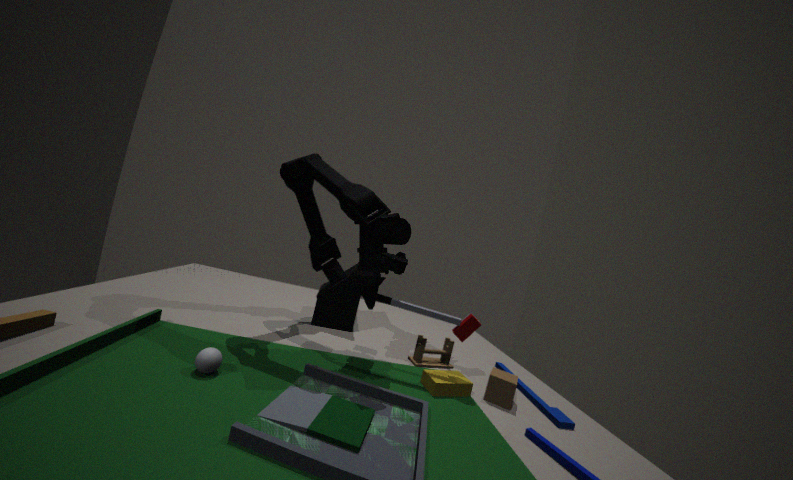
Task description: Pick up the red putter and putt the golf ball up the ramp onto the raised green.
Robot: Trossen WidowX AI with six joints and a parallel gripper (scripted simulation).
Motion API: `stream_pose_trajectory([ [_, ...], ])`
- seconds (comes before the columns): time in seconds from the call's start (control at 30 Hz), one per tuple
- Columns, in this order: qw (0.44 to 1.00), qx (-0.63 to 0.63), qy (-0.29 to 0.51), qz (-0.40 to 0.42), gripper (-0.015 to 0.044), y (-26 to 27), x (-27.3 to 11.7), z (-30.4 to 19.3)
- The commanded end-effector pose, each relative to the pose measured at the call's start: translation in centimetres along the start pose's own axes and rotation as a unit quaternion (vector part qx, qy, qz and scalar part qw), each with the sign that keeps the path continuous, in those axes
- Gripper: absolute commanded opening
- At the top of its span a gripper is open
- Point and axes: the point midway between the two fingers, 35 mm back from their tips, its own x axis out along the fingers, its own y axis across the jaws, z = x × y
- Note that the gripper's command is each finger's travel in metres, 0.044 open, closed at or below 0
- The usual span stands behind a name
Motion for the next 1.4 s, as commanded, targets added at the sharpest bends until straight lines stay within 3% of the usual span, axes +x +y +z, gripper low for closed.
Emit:
stream_pose_trajectory([
  [0.0, 0.998, 0.070, 0.001, -0.009, 0.0000, -1.2, -1.0, -2.1],
  [0.67, 0.908, 0.415, 0.023, -0.051, 0.0000, -4.0, -4.5, -14.1],
  [1.37, 0.688, 0.715, 0.052, -0.110, 0.0000, -1.1, -7.3, -26.5],
])
